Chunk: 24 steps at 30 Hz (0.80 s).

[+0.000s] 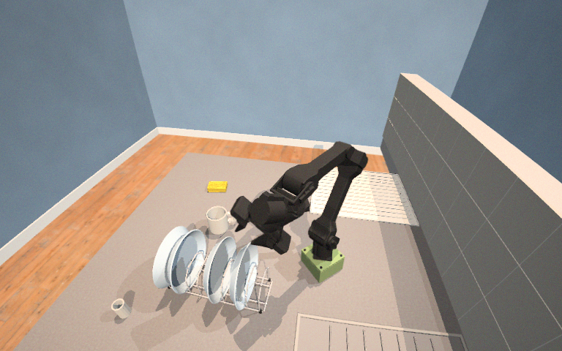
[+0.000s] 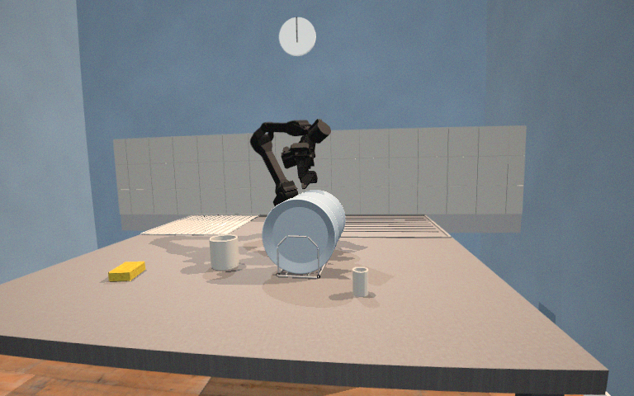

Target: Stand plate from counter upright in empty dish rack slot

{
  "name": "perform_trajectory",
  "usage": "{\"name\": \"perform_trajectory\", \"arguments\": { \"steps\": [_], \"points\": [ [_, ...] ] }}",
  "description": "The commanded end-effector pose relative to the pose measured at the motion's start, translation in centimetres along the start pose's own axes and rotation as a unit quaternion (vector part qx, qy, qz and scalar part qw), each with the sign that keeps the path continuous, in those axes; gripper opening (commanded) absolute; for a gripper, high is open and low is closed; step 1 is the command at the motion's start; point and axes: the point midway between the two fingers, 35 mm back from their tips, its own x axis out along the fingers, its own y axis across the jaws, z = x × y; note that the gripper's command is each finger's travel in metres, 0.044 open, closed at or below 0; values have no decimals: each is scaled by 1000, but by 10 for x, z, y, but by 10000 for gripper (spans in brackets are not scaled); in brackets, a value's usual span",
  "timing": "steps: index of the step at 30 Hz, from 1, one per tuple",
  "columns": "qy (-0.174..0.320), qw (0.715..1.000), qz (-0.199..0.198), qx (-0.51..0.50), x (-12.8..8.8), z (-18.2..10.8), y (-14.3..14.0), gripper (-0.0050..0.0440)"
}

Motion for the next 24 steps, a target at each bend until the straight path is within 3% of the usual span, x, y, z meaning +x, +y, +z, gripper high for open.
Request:
{"name": "perform_trajectory", "arguments": {
  "steps": [1,24],
  "points": [
    [0,1000,-5,0,2,5,-1,279],
    [2,1000,-21,6,5,32,1,279]
  ]
}}
